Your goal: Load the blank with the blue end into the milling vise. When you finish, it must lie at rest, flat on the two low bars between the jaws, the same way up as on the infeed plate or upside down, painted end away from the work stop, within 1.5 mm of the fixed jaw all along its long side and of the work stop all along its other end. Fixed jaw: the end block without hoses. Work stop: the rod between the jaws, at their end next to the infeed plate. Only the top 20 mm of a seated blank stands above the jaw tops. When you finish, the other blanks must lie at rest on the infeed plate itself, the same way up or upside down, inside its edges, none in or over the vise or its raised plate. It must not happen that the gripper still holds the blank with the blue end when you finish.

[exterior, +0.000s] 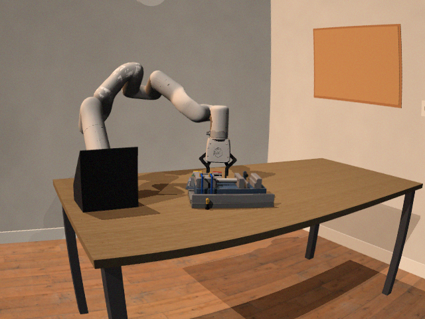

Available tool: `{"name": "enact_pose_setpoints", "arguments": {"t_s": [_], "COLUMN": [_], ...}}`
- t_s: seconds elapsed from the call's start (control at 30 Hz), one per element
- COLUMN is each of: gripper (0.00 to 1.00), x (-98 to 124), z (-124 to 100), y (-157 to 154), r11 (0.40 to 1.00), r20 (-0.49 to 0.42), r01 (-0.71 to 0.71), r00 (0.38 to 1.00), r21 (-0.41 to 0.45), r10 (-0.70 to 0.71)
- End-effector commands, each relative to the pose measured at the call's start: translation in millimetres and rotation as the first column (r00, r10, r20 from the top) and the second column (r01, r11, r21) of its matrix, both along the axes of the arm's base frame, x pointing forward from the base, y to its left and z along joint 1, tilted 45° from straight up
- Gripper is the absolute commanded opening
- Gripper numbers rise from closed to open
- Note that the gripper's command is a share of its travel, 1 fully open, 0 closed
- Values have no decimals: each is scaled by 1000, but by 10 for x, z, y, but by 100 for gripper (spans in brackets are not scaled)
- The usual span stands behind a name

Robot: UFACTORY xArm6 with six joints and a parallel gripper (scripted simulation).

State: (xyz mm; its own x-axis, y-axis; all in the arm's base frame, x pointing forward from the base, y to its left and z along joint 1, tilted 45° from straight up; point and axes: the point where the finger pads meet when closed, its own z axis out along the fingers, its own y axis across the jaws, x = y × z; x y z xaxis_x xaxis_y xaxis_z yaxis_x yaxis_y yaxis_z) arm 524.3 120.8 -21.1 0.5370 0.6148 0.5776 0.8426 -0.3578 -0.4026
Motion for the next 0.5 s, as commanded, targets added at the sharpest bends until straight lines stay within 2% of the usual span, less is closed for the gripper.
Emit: {"name": "enact_pose_setpoints", "arguments": {"t_s": [0.0, 0.47], "gripper": [74, 74], "x": [14, 13], "z": [17, -12], "y": [-15, 13], "r11": [1000, 1000], "r20": [3, 3], "r01": [2, 2], "r00": [1000, 1000], "r21": [-1, -1], "r10": [-2, -2]}}
